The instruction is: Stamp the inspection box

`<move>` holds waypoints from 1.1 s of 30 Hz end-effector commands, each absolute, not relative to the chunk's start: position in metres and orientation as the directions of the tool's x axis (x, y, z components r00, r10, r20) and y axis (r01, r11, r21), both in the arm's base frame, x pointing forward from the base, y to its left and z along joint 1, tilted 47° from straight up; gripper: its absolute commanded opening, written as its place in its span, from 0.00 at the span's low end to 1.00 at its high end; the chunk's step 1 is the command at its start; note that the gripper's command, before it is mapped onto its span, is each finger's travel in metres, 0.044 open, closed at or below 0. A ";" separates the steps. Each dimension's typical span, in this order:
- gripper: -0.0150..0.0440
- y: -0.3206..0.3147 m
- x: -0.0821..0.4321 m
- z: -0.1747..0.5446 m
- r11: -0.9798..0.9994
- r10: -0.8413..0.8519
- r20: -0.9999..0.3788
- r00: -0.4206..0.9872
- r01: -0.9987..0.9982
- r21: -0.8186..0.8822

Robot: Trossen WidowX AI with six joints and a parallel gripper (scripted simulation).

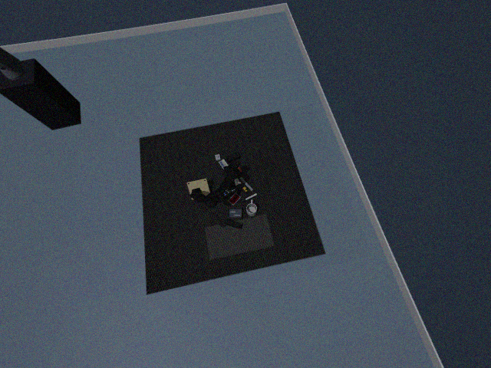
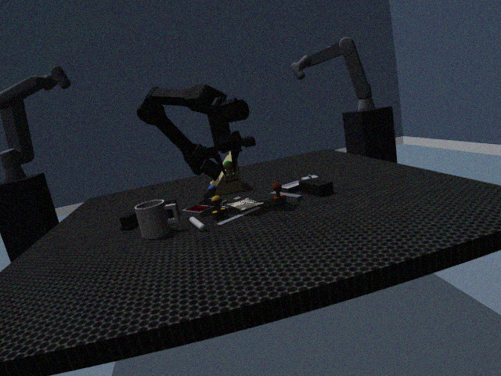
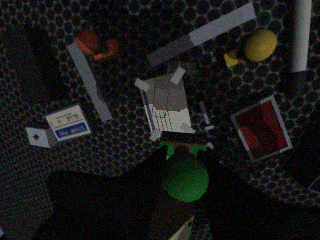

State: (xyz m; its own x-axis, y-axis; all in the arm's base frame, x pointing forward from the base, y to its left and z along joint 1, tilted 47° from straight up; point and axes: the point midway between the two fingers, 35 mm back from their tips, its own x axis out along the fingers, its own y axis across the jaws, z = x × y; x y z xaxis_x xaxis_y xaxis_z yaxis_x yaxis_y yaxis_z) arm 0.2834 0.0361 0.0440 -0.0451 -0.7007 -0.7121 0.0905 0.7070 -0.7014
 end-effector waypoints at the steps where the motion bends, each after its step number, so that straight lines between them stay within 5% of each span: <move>1: 0.25 0.011 0.285 0.067 0.701 -0.707 -0.705 -0.047 0.088 -0.708; 13: 0.25 -0.050 0.275 0.124 0.677 -0.728 -0.683 -0.056 0.093 -0.730; 33: 0.25 -0.057 0.275 0.119 0.677 -0.728 -0.683 -0.056 0.094 -0.730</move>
State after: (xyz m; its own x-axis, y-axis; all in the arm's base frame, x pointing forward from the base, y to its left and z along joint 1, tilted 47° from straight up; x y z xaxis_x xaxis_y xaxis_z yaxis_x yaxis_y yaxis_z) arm 0.2754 -0.0533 0.1206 -0.0526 -0.7253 -0.6864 0.0972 0.6804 -0.7264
